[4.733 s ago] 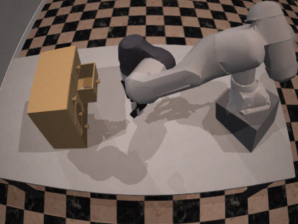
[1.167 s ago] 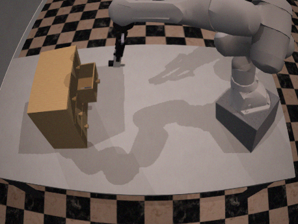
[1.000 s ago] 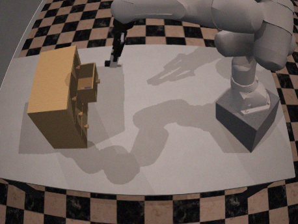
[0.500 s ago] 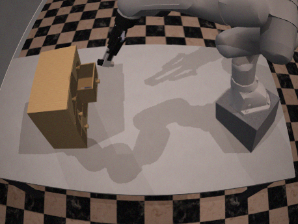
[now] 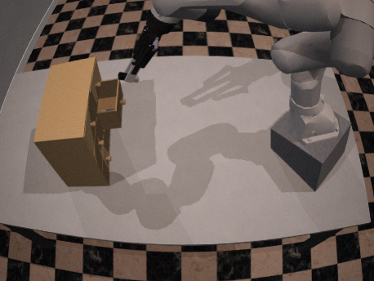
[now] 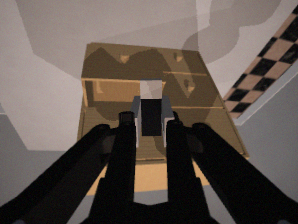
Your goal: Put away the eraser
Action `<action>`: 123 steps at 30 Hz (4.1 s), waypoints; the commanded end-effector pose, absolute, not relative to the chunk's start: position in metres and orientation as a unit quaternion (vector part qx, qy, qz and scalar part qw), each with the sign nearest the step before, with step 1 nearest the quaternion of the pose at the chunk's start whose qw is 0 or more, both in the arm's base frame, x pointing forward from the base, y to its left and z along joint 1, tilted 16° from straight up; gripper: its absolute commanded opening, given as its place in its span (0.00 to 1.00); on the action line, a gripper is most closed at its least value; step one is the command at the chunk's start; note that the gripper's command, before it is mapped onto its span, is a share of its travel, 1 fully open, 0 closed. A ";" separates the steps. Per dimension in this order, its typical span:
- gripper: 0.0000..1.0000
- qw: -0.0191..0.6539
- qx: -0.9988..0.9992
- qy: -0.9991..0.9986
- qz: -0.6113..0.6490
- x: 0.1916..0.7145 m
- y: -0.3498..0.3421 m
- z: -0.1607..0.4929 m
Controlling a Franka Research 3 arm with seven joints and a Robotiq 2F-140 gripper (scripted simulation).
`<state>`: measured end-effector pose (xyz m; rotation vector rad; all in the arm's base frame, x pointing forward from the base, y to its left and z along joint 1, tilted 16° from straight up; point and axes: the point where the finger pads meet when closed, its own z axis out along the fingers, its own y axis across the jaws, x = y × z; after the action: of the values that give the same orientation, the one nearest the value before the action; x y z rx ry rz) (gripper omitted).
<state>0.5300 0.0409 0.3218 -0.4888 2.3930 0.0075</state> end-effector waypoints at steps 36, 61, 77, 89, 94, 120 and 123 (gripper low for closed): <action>0.11 0.402 -0.218 0.889 0.000 0.536 0.042 0.338; 0.11 0.443 -0.217 0.870 0.001 0.536 0.038 0.346; 0.11 0.475 -0.209 0.855 -0.002 0.534 0.031 0.349; 0.11 0.475 -0.209 0.855 -0.002 0.534 0.031 0.349; 0.11 0.475 -0.209 0.855 -0.002 0.534 0.031 0.349; 0.11 0.517 -0.182 0.837 -0.018 0.519 0.009 0.339; 0.11 0.517 -0.182 0.837 -0.018 0.519 0.009 0.339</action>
<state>0.5203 0.0118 0.3381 -0.4236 2.0344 -0.0180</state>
